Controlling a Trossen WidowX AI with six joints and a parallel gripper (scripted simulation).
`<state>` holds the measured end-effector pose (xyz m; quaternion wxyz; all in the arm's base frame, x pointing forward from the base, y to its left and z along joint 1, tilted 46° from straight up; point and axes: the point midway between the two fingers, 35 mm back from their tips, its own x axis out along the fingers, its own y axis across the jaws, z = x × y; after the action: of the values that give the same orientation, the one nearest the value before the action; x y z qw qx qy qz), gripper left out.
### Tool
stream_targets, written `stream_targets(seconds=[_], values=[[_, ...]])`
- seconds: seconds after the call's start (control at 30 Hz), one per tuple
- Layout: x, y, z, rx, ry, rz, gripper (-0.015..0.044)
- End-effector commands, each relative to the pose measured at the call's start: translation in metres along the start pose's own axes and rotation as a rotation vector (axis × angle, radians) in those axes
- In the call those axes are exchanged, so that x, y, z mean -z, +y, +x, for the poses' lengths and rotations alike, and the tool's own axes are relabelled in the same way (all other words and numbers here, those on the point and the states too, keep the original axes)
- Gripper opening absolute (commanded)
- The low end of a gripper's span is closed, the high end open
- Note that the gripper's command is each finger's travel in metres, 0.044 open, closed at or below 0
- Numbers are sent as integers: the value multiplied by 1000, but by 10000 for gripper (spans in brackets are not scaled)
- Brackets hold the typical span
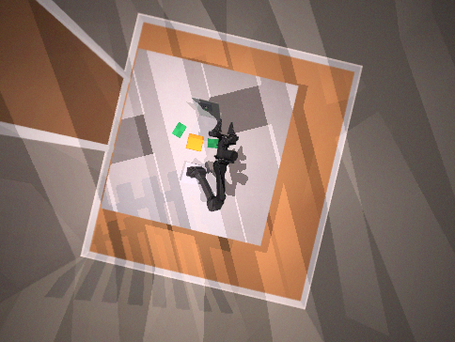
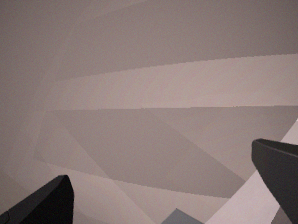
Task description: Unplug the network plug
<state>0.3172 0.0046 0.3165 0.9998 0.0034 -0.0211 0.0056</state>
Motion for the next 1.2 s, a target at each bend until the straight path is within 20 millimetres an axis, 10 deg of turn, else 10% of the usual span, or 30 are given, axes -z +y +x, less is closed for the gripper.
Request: stream_targets(seconds=[0.0,0.3,1.17], values=[[1,0,0,0,1,4,374],[56,3,9,3,57,193,156],[207,10,-35,81,226,766,156]])
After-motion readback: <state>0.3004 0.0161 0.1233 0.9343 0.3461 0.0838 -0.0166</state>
